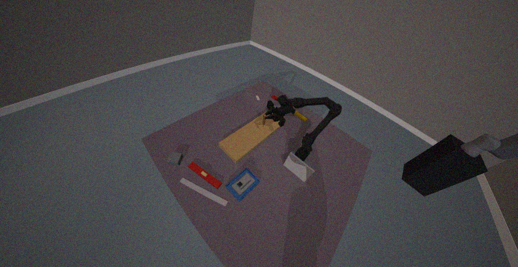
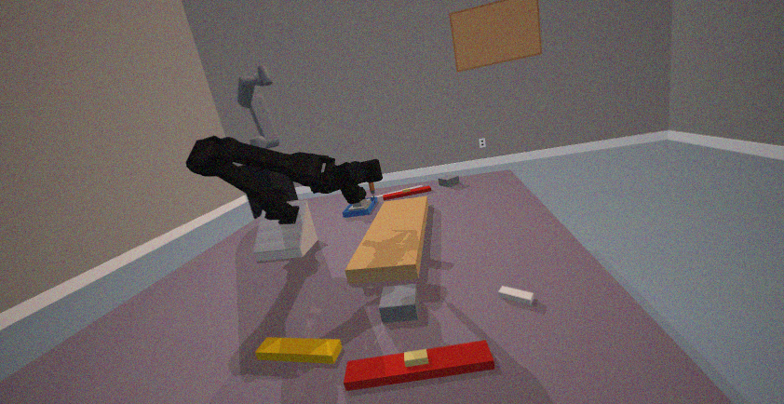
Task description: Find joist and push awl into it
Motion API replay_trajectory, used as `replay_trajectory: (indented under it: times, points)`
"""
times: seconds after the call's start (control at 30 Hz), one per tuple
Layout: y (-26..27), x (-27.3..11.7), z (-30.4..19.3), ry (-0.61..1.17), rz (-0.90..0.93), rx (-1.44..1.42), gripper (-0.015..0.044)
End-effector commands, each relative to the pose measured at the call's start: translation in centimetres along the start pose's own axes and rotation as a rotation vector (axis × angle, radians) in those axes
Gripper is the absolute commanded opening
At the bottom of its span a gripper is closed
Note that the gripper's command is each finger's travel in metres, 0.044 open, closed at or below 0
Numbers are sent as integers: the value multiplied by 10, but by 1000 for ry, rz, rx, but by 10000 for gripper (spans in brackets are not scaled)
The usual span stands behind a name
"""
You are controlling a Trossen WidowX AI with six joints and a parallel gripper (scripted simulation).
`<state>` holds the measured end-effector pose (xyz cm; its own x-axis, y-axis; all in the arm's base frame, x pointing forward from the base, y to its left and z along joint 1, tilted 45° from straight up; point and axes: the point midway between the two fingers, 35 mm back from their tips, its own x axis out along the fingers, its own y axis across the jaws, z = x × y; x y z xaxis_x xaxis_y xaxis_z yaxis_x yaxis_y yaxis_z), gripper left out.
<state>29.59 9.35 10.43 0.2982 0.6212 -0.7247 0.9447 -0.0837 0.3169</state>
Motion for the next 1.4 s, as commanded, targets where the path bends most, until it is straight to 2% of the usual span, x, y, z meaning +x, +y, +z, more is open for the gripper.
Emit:
replay_trajectory:
  times: [0.0,0.63,1.2,1.37]
  points:
    - [7,16,-3,30,-36,5,0]
    - [15,89,0,105,-185,37,0]
    - [2,163,8,158,-322,69,0]
    - [-1,170,8,162,-335,72,0]
